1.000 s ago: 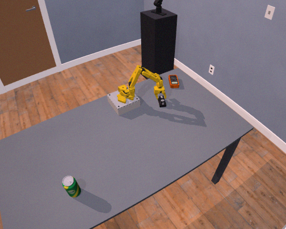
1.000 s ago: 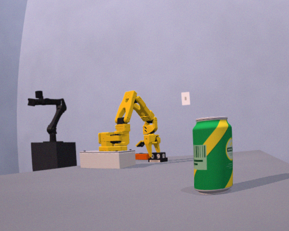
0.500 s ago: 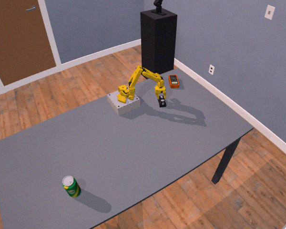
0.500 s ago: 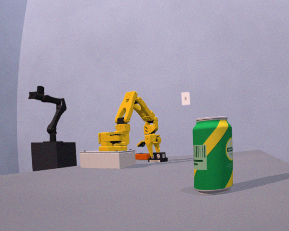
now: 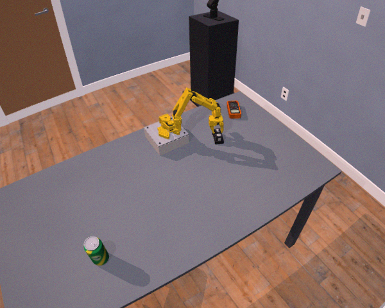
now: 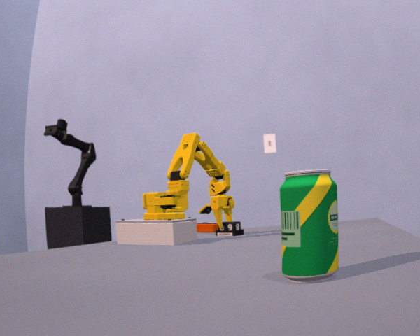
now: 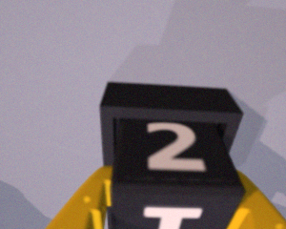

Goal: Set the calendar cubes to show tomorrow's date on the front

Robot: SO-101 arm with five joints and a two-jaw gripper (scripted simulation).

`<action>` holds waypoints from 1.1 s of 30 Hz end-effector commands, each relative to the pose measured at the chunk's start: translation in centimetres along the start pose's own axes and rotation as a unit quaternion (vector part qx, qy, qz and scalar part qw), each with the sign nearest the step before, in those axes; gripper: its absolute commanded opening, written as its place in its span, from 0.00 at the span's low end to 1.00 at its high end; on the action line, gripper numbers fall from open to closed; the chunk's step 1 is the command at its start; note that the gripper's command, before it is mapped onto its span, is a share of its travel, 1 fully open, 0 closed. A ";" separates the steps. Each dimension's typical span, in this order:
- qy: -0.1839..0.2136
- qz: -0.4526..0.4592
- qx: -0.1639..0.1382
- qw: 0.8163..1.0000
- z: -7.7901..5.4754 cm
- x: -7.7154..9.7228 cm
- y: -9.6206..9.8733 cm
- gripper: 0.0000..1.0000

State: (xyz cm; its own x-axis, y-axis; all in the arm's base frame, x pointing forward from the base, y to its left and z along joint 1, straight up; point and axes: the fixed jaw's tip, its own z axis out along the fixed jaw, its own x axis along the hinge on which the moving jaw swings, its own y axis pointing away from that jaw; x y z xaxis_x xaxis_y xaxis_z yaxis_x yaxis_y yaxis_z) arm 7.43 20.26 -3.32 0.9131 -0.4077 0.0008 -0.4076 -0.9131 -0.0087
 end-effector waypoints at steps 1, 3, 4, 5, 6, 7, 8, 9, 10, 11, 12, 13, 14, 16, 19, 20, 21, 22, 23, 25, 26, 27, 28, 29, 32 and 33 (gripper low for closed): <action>0.000 0.000 -0.008 1.000 0.2 -0.1 0.1 0.21; 0.000 0.000 -0.008 1.000 0.2 -0.1 0.1 0.21; 0.000 0.000 -0.008 1.000 0.2 -0.1 0.1 0.20; 0.000 0.000 -0.008 1.000 0.2 -0.1 0.1 0.20; 0.000 0.000 -0.008 1.000 0.2 -0.1 0.1 0.19; 0.000 0.000 -0.008 1.000 0.2 -0.1 0.1 0.19; 0.000 0.000 -0.008 1.000 0.2 -0.1 0.1 0.18; 0.000 0.000 -0.008 1.000 0.2 -0.1 0.1 0.17; 0.000 0.000 -0.008 1.000 0.2 -0.1 0.1 0.16; 0.000 0.000 -0.008 1.000 0.2 -0.1 0.1 0.14; 0.000 0.000 -0.008 1.000 0.2 -0.1 0.1 0.13; 0.000 0.000 -0.008 1.000 0.2 -0.1 0.1 0.12; 0.000 0.000 -0.008 1.000 0.2 -0.1 0.1 0.11; 0.000 0.000 -0.008 1.000 0.2 -0.1 0.1 0.11; 0.000 0.000 -0.008 1.000 0.2 -0.1 0.2 0.07; 0.000 0.000 -0.008 1.000 0.2 -0.1 0.2 0.06; 0.000 0.000 -0.008 1.000 0.2 -0.1 0.2 0.04; 0.000 0.000 -0.008 1.000 0.2 -0.1 0.2 0.03; 0.000 0.000 -0.008 1.000 0.2 -0.1 0.2 0.03; 0.000 0.000 -0.008 1.000 0.2 -0.1 0.2 0.01; 0.000 0.000 -0.008 1.000 0.2 -0.1 0.2 0.01; 0.000 0.000 -0.008 1.000 0.2 -0.1 0.2 0.00; 0.000 0.000 -0.008 1.000 0.2 -0.1 0.2 0.00; 0.000 0.000 -0.008 1.000 0.2 -0.1 0.2 0.00; 0.000 0.000 -0.008 1.000 0.2 -0.1 0.2 0.00; 0.000 0.000 -0.008 1.000 0.2 -0.1 0.2 0.00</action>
State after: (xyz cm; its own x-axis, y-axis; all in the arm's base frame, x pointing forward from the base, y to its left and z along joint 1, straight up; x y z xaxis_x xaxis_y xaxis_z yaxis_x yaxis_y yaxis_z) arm 7.44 20.28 -3.31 0.9131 -0.4077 0.0008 -0.4077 -0.9131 -0.0095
